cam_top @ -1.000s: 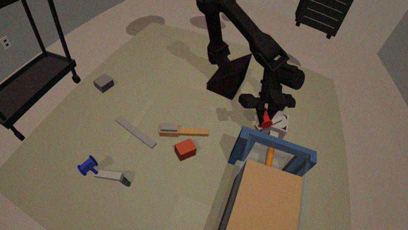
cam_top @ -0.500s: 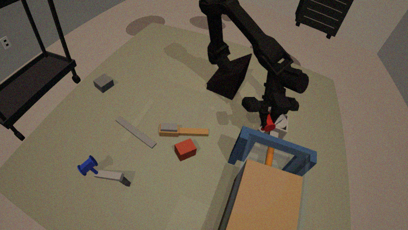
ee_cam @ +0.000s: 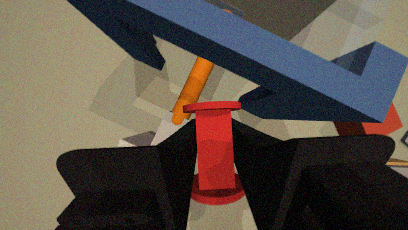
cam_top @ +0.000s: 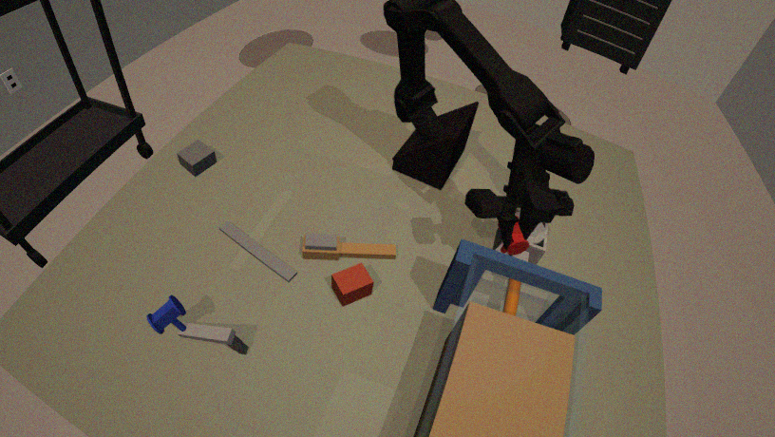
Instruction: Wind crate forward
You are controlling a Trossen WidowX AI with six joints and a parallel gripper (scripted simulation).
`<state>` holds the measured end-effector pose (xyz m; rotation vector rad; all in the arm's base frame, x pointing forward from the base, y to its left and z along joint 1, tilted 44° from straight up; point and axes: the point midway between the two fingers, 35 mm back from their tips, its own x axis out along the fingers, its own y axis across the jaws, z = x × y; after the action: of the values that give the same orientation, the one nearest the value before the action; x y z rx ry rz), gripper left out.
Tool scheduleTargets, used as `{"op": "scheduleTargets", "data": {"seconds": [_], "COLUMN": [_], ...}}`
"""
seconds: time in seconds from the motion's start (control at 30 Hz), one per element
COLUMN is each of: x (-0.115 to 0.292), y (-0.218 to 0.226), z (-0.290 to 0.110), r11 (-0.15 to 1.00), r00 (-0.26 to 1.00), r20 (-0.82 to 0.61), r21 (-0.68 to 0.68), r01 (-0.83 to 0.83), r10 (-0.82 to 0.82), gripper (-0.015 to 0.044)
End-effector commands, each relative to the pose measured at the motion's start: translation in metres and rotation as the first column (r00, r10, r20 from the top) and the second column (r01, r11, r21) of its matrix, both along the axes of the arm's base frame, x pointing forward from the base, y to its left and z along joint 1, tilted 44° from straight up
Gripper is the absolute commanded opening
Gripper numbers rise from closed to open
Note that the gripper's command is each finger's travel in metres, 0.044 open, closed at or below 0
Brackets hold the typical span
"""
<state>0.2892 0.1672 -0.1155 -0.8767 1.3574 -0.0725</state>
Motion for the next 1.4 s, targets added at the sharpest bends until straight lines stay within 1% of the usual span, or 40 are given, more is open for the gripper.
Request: {"op": "scheduleTargets", "data": {"seconds": [0.0, 1.37], "x": [0.004, 0.01], "y": [0.007, 0.038], "z": [-0.008, -0.035], "r11": [1.0, 1.0], "r00": [1.0, 1.0], "r20": [0.006, 0.007], "r21": [0.02, 0.023], "r01": [0.005, 0.005], "r10": [-0.005, -0.005], "gripper": [0.0, 0.0]}}
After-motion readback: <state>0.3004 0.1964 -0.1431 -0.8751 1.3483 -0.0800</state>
